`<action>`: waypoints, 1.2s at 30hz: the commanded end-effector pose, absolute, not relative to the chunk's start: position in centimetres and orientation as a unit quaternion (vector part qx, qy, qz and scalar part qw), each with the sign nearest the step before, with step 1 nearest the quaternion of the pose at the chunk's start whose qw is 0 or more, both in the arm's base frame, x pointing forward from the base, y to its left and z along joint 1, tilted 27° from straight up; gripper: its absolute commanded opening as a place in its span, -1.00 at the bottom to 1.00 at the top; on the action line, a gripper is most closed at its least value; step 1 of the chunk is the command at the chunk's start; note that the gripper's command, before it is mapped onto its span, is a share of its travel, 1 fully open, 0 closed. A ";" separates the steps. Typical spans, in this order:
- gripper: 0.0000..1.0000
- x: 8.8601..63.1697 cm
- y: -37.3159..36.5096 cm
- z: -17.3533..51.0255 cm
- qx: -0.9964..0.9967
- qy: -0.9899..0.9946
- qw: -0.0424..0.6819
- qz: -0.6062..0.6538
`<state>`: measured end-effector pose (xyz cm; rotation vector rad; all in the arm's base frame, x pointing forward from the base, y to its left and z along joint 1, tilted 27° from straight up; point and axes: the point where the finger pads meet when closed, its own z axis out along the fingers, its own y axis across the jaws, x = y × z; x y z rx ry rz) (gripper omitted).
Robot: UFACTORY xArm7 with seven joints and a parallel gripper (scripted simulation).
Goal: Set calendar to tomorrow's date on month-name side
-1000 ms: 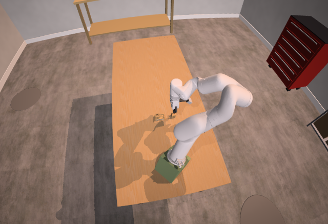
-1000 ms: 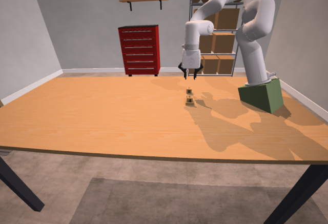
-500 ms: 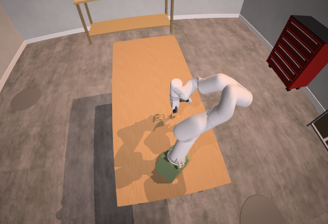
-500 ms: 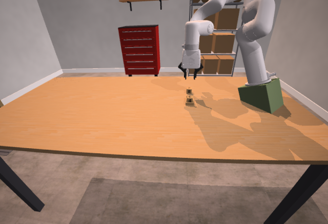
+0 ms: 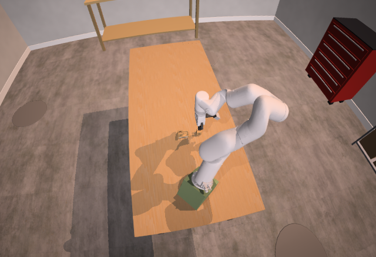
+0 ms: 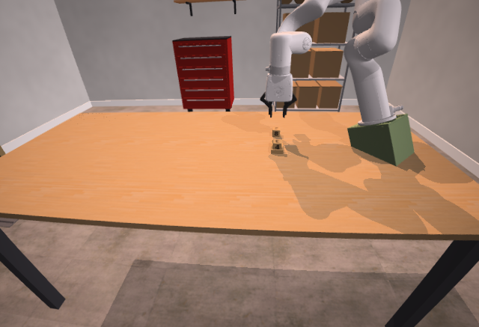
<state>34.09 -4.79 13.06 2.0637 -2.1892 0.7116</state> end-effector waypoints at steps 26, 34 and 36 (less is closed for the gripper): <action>-0.01 35.2 -6.1 9.7 0.667 -0.708 0.024 0.231; -0.01 35.4 -6.3 9.2 0.667 -0.708 0.024 0.231; -0.01 35.4 -6.3 9.1 0.667 -0.708 0.024 0.231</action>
